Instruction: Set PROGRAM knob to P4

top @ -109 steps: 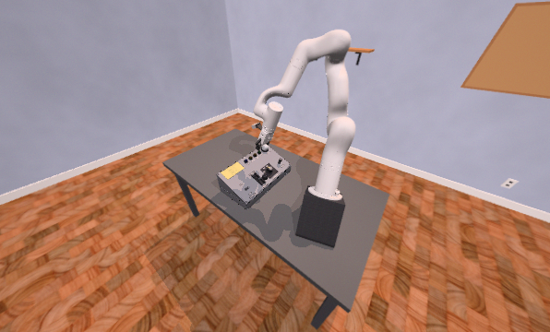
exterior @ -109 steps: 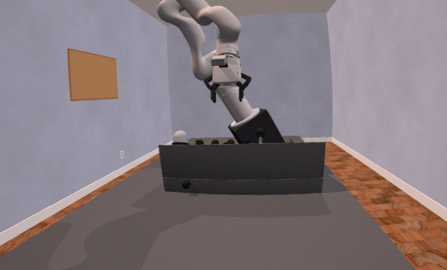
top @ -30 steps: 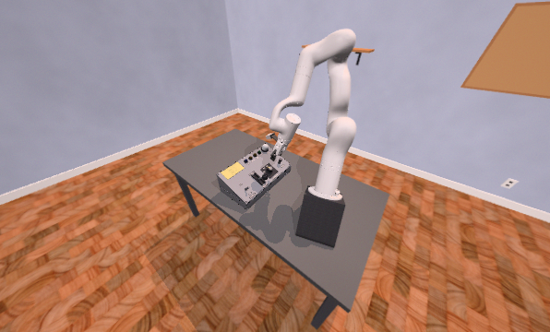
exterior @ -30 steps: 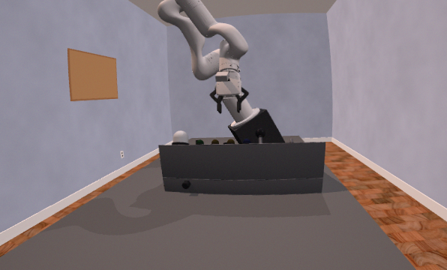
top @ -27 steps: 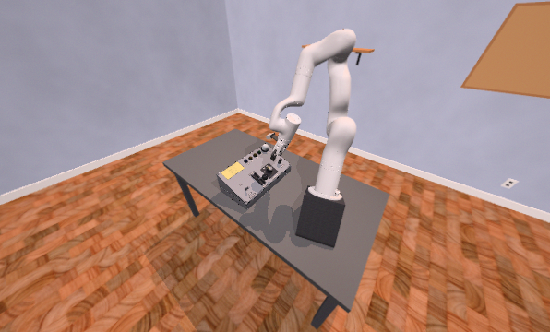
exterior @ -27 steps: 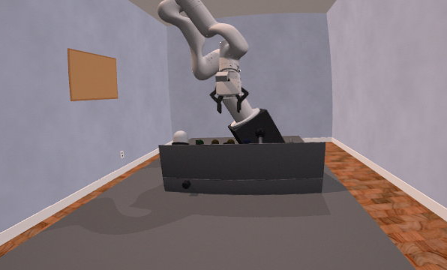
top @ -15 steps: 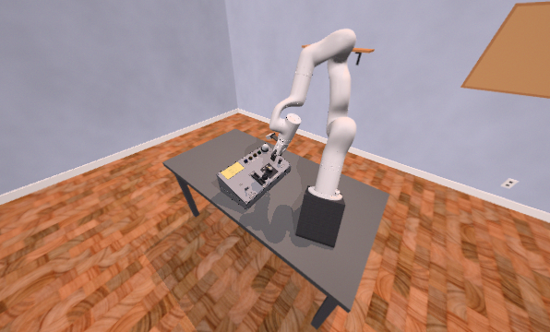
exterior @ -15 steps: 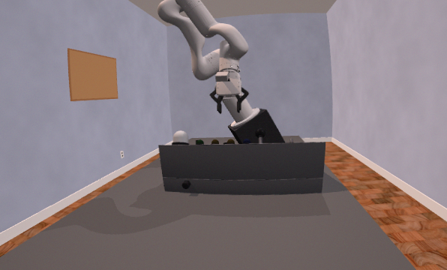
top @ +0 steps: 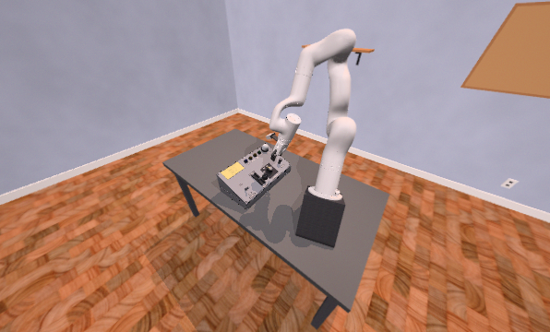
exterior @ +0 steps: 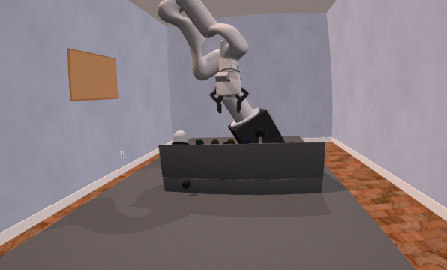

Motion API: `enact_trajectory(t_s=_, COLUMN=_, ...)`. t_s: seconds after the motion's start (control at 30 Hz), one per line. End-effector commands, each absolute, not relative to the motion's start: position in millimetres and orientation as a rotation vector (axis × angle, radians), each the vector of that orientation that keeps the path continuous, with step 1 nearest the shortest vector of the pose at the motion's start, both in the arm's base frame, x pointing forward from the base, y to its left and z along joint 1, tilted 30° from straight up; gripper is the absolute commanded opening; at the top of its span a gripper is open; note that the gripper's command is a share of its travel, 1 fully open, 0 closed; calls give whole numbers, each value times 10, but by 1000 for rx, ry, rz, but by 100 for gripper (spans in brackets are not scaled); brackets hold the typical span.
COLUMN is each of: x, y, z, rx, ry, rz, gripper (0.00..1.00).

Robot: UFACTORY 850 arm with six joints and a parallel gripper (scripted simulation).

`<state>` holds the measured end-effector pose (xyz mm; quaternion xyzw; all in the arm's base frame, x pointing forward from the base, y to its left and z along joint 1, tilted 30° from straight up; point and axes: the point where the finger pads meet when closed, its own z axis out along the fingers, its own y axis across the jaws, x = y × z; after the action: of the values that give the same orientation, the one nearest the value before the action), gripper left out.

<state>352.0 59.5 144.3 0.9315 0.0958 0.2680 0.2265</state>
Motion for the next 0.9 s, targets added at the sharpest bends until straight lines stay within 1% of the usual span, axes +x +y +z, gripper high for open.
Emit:
enact_trajectory(t_s=0.0, x=3525, y=600, z=1446, rx=2568, ry=264, rz=740, gripper=76)
enact_trajectory(t_s=0.5, x=3581, y=562, z=1368, rx=2567, ry=264, rz=740, gripper=76)
enact_trajectory(t_s=0.87, x=3746, y=449, z=1138, rx=2567, ry=264, rz=740, gripper=76)
